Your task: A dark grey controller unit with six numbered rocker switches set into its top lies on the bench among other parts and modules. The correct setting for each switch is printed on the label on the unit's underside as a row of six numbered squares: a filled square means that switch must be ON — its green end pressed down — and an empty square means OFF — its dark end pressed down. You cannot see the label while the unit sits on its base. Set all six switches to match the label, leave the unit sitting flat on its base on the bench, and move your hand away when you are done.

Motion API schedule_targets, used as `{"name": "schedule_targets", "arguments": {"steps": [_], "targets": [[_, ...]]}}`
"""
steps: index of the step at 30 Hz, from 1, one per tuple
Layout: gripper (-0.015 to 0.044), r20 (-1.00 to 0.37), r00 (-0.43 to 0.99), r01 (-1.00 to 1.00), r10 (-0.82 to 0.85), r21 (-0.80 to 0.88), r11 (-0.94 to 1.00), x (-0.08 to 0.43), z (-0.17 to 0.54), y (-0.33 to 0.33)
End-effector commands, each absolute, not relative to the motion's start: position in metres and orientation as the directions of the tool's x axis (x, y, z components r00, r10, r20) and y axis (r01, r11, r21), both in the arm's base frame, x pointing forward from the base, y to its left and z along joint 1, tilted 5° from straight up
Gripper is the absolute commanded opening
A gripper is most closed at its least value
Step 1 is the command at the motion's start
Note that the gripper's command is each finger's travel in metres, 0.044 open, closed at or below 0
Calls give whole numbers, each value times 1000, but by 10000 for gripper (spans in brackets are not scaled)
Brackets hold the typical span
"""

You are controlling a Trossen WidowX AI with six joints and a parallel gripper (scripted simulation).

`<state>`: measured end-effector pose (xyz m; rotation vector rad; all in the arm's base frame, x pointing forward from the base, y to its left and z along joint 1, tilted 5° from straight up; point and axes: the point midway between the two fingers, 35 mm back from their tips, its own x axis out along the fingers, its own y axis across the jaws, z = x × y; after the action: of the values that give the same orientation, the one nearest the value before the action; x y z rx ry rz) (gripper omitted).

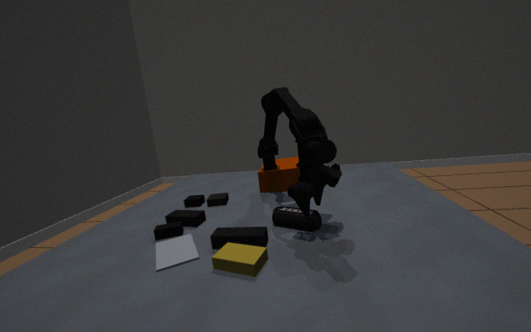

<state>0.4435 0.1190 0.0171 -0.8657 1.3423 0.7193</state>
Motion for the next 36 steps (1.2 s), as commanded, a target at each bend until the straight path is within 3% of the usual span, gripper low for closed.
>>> {"name": "schedule_targets", "arguments": {"steps": [1, 18, 23, 36], "targets": [[440, -994, 92, -852, -52, -105, 513, 442, 3, 117], [440, -995, 90, -852, -52, -104, 514, 442, -17, 116], [328, -995, 90, -852, -52, -104, 514, 442, -17, 116], [326, -995, 90, -852, -52, -104, 514, 442, -17, 116]]}}
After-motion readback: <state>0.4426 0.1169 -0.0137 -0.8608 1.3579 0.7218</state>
